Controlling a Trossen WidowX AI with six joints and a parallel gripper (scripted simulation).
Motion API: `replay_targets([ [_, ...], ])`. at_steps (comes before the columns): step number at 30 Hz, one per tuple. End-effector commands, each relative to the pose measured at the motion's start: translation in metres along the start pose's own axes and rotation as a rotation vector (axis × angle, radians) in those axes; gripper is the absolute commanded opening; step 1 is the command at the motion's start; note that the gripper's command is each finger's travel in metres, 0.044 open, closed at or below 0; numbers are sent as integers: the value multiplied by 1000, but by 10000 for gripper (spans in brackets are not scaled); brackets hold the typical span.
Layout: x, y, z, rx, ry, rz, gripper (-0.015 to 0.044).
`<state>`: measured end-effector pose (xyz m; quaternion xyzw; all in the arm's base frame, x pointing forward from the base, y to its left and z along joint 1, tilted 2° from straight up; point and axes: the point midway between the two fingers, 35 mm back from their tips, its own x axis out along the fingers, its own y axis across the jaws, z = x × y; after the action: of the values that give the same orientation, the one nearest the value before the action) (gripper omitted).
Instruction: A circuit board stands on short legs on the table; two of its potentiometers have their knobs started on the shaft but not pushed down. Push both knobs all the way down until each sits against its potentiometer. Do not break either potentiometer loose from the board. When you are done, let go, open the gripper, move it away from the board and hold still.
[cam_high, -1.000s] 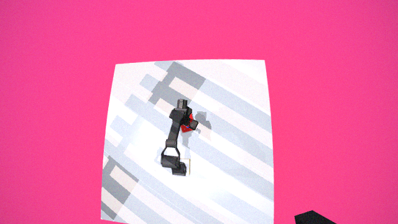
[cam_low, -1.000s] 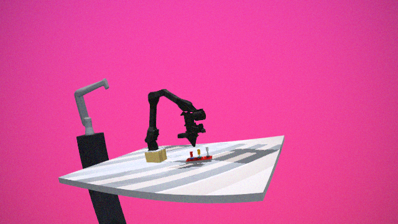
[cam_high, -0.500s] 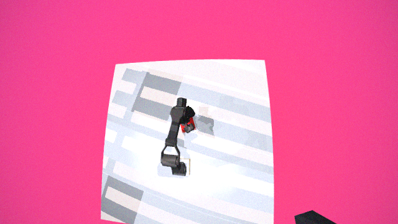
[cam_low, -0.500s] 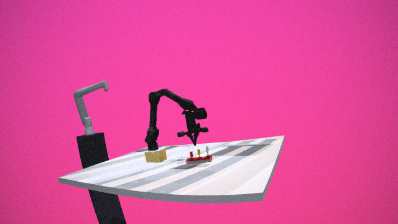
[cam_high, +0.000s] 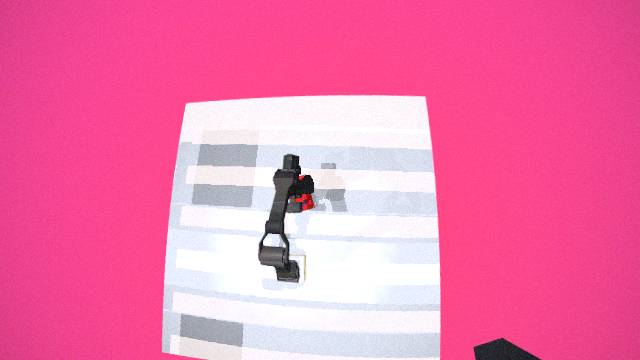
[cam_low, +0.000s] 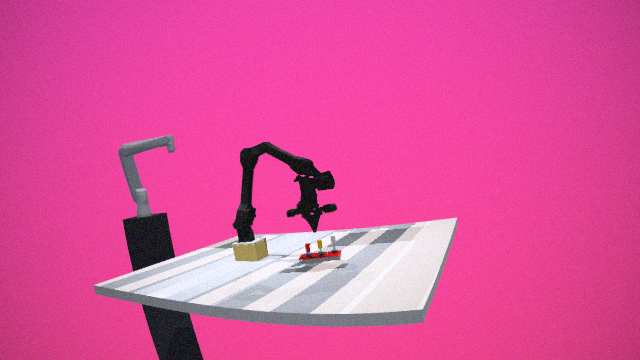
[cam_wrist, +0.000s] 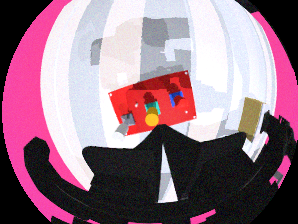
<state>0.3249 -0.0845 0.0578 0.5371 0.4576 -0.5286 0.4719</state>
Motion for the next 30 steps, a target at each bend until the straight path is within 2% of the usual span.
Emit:
replay_targets([
  [1, 0, 1, 0, 118, -2, -10, 0],
  [30, -12, 12, -4, 1128, -19, -24, 0],
])
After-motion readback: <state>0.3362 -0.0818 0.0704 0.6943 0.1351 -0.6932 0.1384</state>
